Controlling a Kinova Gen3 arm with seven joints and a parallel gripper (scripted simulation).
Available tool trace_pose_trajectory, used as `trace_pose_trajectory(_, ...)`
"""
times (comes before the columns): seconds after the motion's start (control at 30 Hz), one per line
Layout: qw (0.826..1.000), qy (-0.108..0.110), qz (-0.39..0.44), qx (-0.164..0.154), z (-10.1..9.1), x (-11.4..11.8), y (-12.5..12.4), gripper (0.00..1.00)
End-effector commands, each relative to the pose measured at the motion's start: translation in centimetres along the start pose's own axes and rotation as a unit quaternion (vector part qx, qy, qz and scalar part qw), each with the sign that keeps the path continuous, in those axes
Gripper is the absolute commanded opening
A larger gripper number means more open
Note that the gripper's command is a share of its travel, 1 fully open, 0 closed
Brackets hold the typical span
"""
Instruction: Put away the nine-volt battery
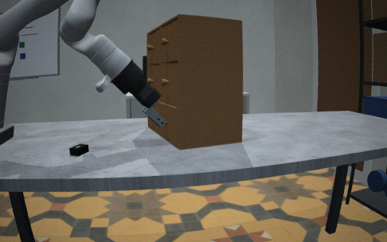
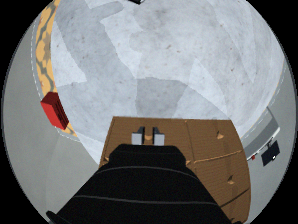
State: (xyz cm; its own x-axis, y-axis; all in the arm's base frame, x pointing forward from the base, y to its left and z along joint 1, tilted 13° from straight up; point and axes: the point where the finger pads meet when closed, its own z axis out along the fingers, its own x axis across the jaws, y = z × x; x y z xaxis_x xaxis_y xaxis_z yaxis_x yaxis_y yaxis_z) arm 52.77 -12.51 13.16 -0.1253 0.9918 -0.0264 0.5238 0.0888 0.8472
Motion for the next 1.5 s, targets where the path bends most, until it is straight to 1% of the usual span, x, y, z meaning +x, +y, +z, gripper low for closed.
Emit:
trace_pose_trajectory(0.0, 1.0, -0.001, 0.001, -0.001, -0.1, -0.1, 0.0, 0.37)
trace_pose_trajectory(1.47, 1.0, -0.001, 0.001, -0.001, -1.8, -0.1, -1.7, 0.37)
